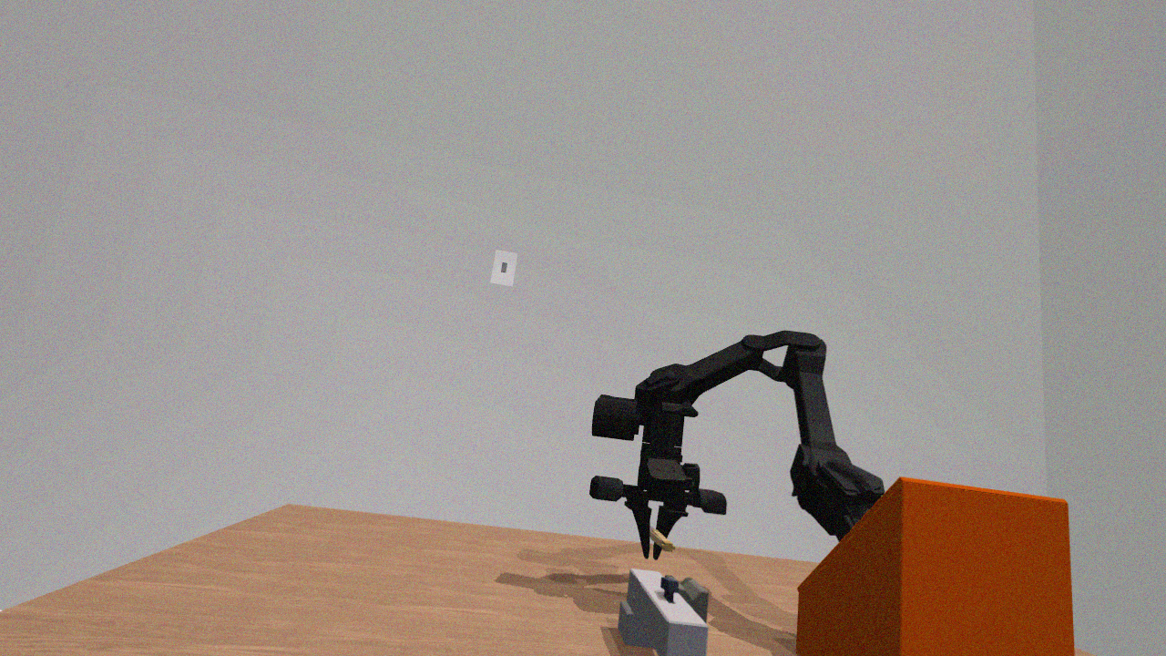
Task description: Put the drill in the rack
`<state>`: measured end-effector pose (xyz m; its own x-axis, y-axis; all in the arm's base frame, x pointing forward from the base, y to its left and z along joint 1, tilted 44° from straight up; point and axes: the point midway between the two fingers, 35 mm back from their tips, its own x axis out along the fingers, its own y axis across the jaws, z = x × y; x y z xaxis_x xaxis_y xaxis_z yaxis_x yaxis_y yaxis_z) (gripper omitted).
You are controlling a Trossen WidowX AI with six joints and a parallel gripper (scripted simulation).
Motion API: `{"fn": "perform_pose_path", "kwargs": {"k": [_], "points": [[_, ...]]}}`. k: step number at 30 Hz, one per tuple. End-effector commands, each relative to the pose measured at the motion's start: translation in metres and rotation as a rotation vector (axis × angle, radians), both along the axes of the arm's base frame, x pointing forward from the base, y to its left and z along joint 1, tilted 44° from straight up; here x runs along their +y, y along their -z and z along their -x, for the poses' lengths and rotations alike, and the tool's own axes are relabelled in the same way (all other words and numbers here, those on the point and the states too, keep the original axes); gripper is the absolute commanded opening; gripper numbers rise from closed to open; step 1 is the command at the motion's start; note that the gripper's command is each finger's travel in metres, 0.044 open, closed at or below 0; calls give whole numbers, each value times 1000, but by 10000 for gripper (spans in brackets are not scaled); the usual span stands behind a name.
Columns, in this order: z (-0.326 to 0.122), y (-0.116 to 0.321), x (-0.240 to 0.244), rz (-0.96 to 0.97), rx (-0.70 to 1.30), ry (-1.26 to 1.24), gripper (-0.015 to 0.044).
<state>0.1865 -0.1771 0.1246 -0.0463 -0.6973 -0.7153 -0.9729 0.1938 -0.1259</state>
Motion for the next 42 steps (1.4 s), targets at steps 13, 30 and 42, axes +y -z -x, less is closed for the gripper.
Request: {"fn": "perform_pose_path", "kwargs": {"k": [13,30,42], "points": [[29,0,1,-4,-1,-4,0],[42,11,-8,-3,0,-4,0],[42,21,-17,-3,0,-4,0]]}}
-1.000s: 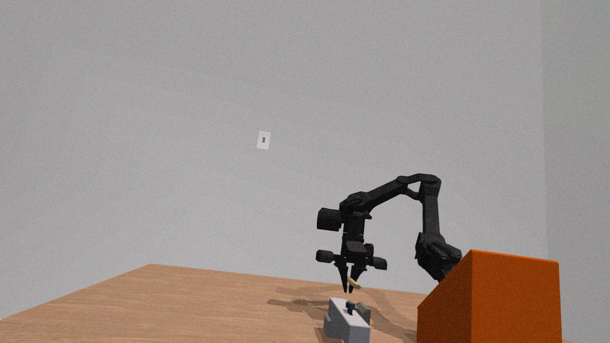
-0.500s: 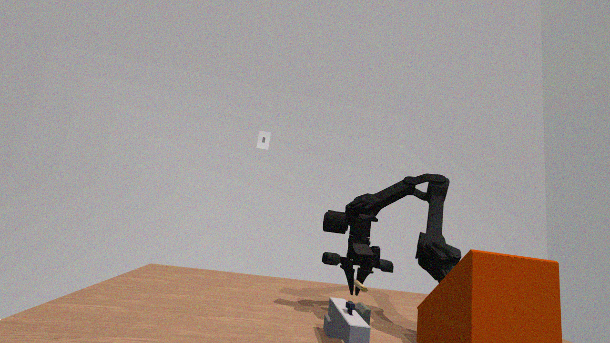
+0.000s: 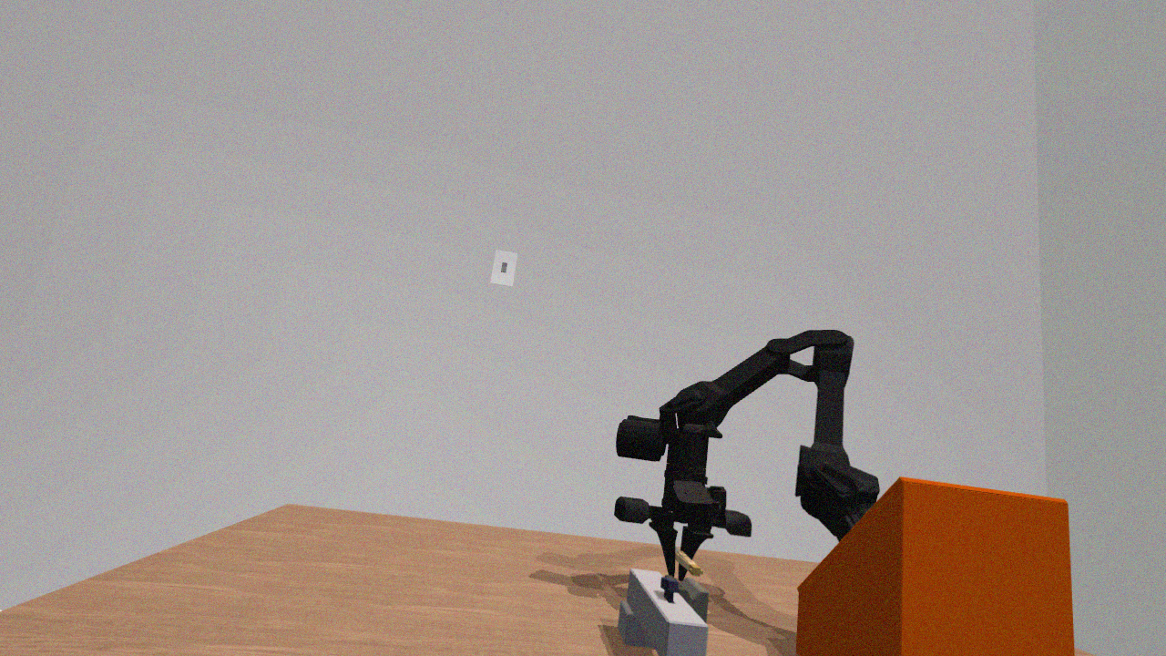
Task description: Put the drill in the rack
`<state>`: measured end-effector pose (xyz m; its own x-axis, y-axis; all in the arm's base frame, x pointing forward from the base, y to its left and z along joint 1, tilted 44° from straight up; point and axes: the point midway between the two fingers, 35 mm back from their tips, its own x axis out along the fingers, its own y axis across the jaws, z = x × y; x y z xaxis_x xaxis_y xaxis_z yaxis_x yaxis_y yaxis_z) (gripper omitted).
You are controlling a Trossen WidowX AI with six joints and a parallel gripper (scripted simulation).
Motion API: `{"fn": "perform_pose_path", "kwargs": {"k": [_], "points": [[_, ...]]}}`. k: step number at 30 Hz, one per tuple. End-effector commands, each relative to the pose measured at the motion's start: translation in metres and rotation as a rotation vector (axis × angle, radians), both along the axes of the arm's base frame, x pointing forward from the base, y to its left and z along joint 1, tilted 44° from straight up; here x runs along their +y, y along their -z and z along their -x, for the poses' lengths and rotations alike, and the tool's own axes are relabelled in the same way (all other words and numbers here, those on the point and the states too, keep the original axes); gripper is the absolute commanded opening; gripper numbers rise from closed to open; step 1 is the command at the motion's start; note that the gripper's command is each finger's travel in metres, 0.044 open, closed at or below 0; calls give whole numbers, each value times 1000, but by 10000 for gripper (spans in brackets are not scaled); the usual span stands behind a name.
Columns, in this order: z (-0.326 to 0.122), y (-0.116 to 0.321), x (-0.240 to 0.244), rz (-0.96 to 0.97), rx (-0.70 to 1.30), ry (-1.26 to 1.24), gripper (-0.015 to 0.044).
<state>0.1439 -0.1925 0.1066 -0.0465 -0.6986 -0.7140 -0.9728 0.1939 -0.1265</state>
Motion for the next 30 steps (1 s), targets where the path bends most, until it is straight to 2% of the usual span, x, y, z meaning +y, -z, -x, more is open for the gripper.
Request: {"fn": "perform_pose_path", "kwargs": {"k": [1,22,30], "points": [[0,3,-2,-5,0,-5,0],[1,20,-19,-4,0,-5,0],[1,16,-17,0,1,0,210]]}}
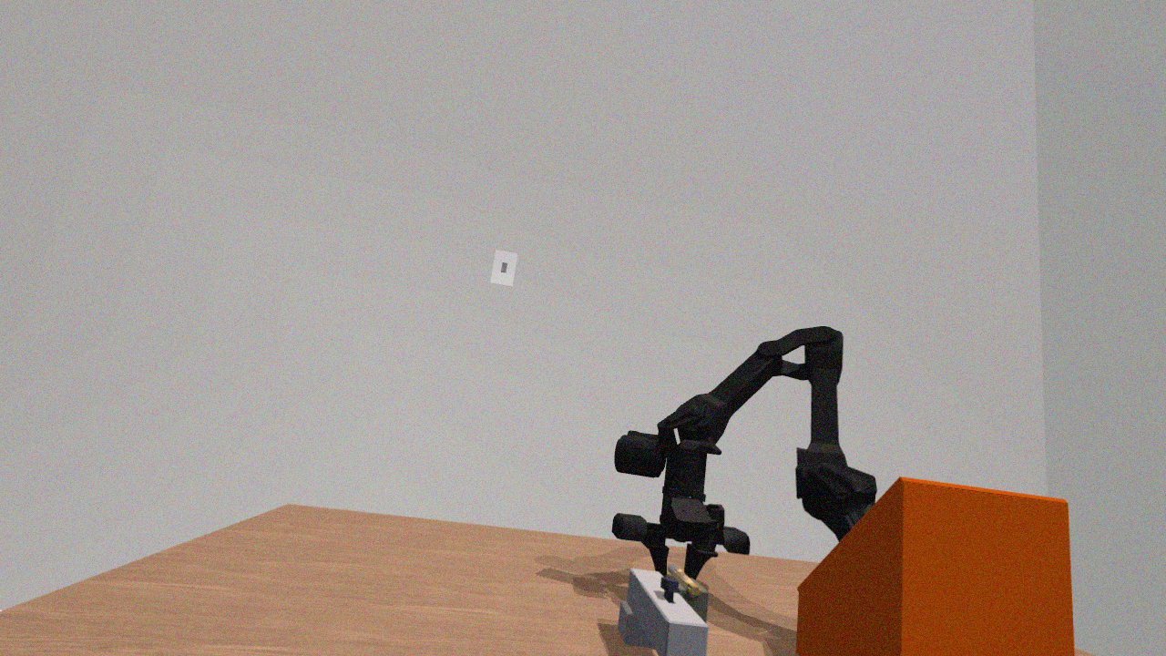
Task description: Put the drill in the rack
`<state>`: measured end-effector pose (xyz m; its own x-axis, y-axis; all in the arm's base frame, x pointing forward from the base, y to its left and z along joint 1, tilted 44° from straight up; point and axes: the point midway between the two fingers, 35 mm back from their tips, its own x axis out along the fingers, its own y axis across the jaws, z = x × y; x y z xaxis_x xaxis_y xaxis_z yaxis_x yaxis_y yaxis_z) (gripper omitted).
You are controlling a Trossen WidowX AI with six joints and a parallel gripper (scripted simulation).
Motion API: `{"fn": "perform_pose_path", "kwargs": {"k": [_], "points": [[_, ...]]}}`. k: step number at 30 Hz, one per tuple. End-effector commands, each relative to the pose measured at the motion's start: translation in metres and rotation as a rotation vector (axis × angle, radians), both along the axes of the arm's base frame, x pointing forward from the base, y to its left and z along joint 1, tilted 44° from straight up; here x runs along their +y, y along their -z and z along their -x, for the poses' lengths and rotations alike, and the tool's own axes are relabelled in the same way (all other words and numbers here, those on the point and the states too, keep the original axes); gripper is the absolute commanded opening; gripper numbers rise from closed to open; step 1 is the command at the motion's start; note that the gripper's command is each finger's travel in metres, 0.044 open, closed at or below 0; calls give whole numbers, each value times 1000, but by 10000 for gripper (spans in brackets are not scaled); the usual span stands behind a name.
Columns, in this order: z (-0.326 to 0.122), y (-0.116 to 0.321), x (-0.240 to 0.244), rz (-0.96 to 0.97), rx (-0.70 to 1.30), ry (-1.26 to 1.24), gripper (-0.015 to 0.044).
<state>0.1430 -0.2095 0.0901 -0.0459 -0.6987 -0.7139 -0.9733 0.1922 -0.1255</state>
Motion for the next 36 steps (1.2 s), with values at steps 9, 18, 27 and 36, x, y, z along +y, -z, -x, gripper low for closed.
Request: {"fn": "perform_pose_path", "kwargs": {"k": [9,18,27,36], "points": [[0,0,0,0,0,1,440],[-1,-24,26,-5,-1,-3,440],[-3,-47,48,-7,-1,-3,440],[-20,-38,61,-57,-12,-54,440]]}}
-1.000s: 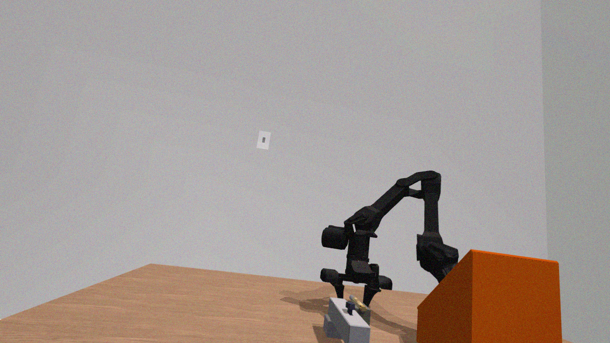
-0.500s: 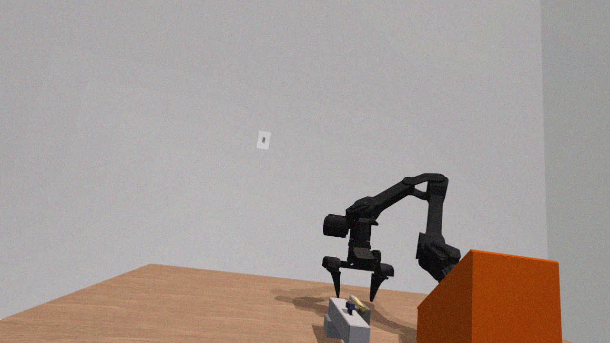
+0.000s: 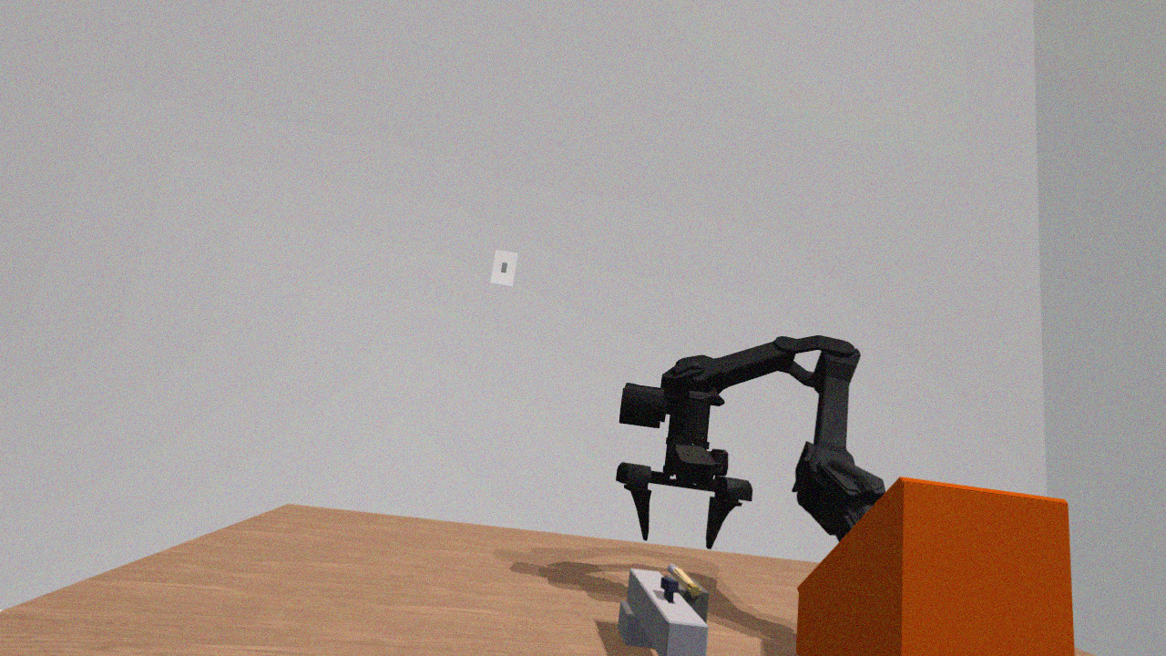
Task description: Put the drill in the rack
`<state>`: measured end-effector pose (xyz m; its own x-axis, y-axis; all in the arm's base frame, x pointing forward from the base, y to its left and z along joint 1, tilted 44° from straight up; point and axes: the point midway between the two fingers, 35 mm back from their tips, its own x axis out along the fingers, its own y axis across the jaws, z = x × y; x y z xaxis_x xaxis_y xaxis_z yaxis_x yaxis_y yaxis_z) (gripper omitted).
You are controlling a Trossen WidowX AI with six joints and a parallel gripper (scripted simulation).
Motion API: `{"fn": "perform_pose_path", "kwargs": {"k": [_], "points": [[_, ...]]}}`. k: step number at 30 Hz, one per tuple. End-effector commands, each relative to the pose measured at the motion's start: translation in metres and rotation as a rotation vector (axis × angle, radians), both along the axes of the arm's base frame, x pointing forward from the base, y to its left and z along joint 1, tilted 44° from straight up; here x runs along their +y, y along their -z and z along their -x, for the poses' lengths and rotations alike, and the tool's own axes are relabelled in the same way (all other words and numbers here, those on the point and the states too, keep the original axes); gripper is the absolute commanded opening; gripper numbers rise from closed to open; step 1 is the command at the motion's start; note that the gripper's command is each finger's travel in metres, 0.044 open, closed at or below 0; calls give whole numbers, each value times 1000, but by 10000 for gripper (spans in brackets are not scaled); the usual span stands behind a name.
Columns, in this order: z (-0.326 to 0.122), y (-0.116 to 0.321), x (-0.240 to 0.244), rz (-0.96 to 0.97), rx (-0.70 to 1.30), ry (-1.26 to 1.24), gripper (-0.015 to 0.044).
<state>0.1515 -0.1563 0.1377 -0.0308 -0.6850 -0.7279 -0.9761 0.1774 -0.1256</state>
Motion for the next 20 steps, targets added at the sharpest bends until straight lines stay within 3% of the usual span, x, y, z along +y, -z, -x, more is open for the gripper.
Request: {"fn": "perform_pose_path", "kwargs": {"k": [1,12,20], "points": [[-20,14,12,-57,-19,-54,440],[-126,91,135,-465,-158,-327,440],[-135,145,242,-727,-122,-432,440]]}}
